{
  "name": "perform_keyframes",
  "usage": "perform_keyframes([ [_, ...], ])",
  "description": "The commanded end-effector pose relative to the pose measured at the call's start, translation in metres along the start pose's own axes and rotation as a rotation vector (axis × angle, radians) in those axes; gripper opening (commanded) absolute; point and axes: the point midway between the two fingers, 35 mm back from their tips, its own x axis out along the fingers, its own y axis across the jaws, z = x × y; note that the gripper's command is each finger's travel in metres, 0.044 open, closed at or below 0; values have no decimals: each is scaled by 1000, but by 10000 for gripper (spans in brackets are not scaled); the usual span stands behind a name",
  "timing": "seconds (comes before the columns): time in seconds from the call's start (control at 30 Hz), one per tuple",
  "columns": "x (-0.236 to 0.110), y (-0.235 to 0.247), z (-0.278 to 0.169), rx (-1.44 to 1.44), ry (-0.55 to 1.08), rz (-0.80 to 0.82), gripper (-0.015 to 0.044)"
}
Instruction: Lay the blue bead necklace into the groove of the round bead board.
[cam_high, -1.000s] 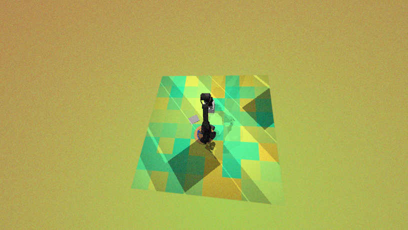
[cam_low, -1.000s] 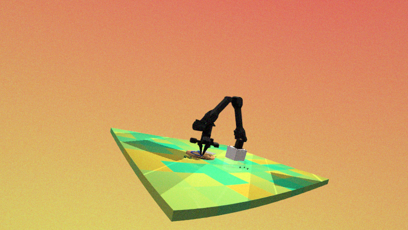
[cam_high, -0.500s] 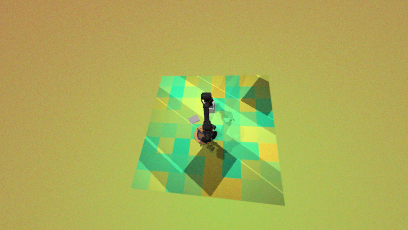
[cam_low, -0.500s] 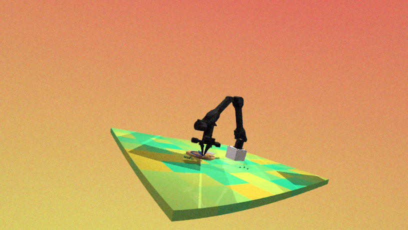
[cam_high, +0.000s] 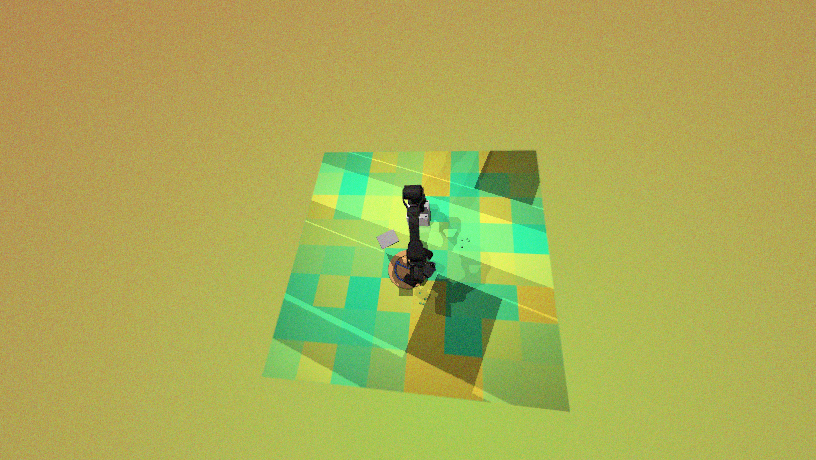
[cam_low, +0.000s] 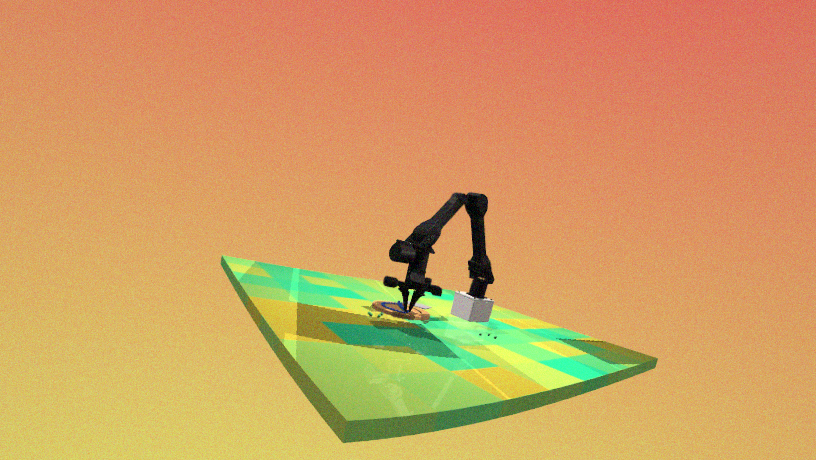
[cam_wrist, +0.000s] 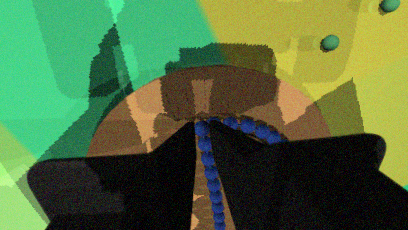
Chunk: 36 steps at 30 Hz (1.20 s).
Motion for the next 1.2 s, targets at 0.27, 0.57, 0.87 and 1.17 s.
perform_keyframes([
  [0.27,-1,0,0,0,0,-1,315],
  [0.57,-5,1,0,4,-1,1,440],
  [0.87,-5,1,0,4,-1,1,440],
  [1.17,-5,1,0,4,-1,1,440],
])
